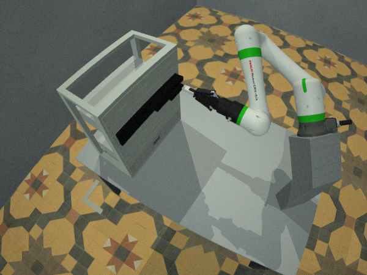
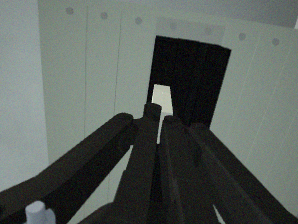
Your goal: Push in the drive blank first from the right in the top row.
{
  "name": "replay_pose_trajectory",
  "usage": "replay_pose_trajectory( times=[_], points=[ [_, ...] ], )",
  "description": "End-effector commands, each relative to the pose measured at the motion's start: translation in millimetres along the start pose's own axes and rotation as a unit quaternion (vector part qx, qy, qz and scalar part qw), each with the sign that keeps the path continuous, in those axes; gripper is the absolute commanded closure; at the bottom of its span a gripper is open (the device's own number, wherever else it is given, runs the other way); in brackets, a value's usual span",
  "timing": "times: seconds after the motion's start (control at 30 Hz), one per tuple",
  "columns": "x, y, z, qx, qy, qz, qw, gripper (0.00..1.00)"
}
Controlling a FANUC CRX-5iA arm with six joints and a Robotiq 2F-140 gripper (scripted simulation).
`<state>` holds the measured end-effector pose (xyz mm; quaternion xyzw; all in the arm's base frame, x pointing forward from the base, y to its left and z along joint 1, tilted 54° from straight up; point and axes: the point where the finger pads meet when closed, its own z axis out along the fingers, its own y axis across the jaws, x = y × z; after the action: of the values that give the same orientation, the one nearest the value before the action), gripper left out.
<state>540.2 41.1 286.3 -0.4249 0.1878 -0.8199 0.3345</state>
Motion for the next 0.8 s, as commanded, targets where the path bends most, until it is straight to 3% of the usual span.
replay_pose_trajectory(
  times=[0.0, 0.17, 0.77],
  points=[
    [-0.3, -0.6, 19.1, 0.0, 0.0, 0.0, 1.0, 0.9],
    [-0.3, -0.6, 28.1, 0.0, 0.0, 0.0, 1.0, 0.9],
    [-0.3, -0.6, 28.3, 0.0, 0.0, 0.0, 1.0, 0.9]
  ],
)
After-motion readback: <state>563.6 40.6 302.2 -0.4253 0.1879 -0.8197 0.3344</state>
